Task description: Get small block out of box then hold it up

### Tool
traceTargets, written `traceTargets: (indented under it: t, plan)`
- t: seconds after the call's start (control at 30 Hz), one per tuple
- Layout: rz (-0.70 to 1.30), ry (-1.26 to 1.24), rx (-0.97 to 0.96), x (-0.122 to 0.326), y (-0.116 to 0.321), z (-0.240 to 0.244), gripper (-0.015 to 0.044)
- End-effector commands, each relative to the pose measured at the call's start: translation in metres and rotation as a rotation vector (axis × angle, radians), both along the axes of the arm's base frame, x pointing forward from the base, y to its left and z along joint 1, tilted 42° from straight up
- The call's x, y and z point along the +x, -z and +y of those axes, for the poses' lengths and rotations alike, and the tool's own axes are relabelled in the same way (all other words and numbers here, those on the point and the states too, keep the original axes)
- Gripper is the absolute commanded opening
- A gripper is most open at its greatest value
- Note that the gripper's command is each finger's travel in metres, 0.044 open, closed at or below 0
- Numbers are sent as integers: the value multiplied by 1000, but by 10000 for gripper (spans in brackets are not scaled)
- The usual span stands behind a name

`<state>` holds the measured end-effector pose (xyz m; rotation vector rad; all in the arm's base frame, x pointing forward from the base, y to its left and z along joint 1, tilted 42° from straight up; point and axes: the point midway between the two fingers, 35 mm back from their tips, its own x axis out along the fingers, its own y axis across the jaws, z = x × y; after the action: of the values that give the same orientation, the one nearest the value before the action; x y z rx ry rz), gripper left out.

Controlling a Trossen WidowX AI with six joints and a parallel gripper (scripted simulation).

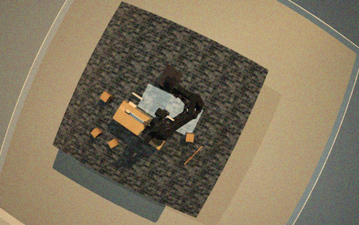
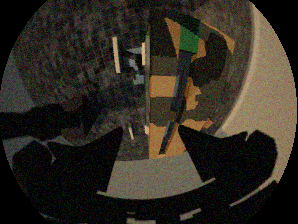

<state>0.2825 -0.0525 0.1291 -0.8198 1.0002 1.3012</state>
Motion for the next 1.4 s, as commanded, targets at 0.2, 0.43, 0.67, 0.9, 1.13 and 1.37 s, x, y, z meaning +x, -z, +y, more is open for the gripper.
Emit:
traceTargets:
  t: [0.2, 0.43, 0.67, 0.9, 1.13, 1.37]
  plan:
    - [14, -35, -7, -3, 4, 1, 400]
    - [13, -35, -8, -1, 12, 9, 400]
    - [13, -35, -8, 1, 20, 17, 400]
    - [12, -35, -7, 2, 27, 26, 400]
    - [12, -35, -7, 2, 35, 35, 400]
    - [12, -35, -6, 2, 42, 43, 400]
